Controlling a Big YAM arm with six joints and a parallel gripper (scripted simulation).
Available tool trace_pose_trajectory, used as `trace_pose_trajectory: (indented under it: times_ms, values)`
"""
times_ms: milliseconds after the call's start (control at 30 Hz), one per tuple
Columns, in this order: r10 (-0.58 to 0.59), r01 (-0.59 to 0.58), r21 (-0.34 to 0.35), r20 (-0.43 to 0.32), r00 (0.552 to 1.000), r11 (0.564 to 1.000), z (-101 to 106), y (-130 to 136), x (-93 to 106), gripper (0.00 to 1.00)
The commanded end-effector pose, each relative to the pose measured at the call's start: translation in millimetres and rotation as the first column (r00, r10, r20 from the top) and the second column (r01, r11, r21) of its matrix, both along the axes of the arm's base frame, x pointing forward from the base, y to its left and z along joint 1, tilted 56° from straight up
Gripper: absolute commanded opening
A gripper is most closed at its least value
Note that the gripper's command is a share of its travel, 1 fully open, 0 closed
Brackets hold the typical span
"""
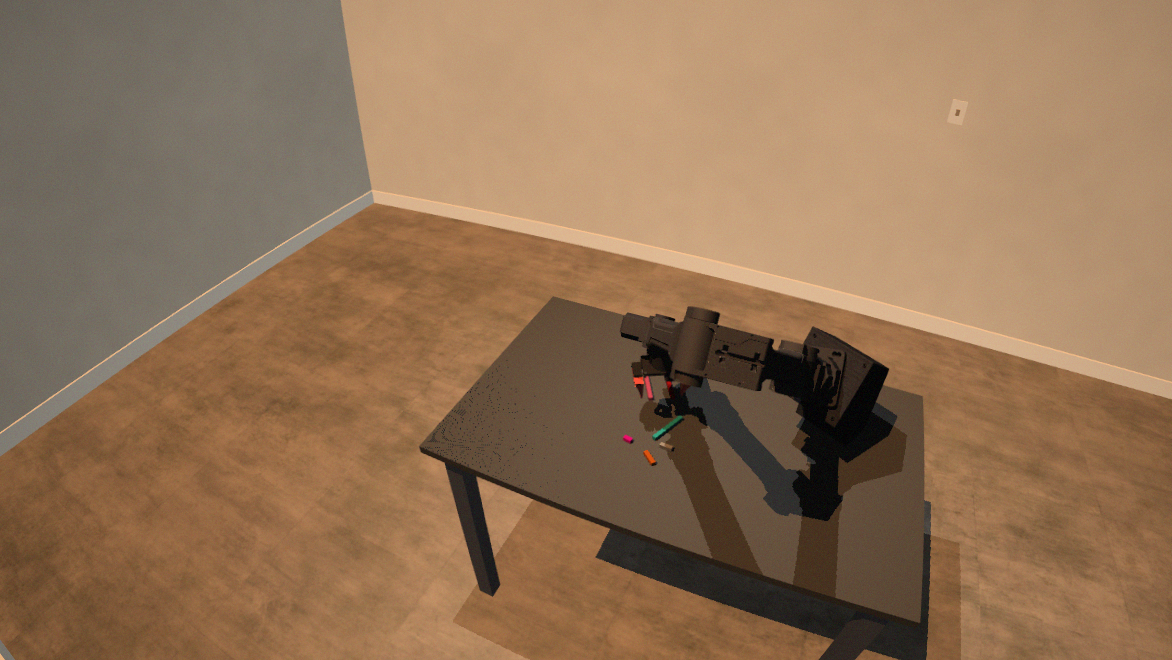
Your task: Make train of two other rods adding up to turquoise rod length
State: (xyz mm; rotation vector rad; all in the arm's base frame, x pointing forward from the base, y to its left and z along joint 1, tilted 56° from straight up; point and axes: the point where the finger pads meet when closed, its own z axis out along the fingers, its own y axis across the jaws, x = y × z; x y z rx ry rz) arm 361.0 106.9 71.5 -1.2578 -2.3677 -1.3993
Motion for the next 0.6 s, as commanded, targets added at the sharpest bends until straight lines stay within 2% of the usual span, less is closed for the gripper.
trace_pose_trajectory:
  times_ms: [0,100,133,267,300,367,433,467,567]
  values:
    - [-0.113,0.118,0.034,-0.11,0.987,0.992,0,-15,16.1,1.0]
    - [-0.1,0.103,0.032,-0.095,0.99,0.994,0,-10,17.3,1.0]
    - [-0.169,0.184,0.06,-0.204,0.964,0.981,-5,-21,20.5,1.0]
    - [-0.172,0.185,0.056,-0.186,0.967,0.981,-5,-22,23.9,1.0]
    - [-0.219,0.251,0.076,-0.292,0.931,0.965,-10,-27,25.5,1.0]
    - [-0.223,0.252,0.073,-0.272,0.936,0.965,-9,-28,29.1,1.0]
    - [-0.197,0.224,0.073,-0.272,0.942,0.972,-9,-17,26.7,1.0]
    - [-0.264,0.317,0.086,-0.374,0.889,0.945,-15,-33,30.6,1.0]
    - [-0.268,0.317,0.084,-0.356,0.895,0.945,-14,-34,33.8,1.0]
